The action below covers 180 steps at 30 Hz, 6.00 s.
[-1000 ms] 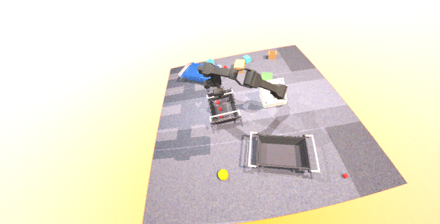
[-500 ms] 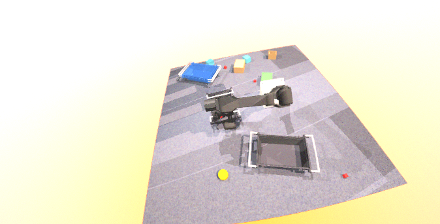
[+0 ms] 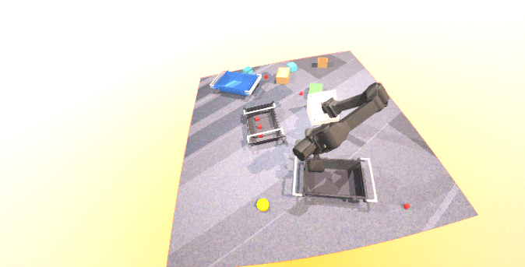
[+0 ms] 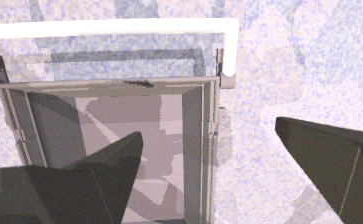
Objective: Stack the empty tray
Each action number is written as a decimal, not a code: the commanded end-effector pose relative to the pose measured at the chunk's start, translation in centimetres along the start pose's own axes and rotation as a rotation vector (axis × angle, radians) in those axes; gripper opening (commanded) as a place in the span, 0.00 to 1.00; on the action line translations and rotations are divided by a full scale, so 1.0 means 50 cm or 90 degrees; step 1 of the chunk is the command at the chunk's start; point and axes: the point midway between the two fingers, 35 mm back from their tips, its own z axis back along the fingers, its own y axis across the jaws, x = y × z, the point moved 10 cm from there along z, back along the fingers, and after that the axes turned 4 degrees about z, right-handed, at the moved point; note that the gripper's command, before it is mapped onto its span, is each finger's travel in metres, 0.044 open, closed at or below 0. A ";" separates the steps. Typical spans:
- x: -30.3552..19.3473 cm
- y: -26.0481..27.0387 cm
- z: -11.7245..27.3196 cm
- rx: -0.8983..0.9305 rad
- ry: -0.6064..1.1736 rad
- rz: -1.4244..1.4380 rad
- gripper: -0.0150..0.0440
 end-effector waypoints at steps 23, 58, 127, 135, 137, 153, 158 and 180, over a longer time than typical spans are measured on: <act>-0.167 -0.020 -0.025 0.058 0.030 -0.063 1.00; -0.185 -0.004 -0.143 0.058 0.032 -0.065 0.88; -0.179 -0.018 0.015 0.055 0.031 -0.064 0.25; -0.171 -0.005 0.055 0.050 0.030 -0.062 0.25; -0.169 -0.001 0.070 0.049 0.030 -0.062 0.25; -0.165 0.021 0.148 0.052 0.030 -0.064 0.25; -0.165 0.021 0.148 0.052 0.030 -0.064 0.25; -0.141 0.024 0.143 0.043 0.025 -0.086 0.25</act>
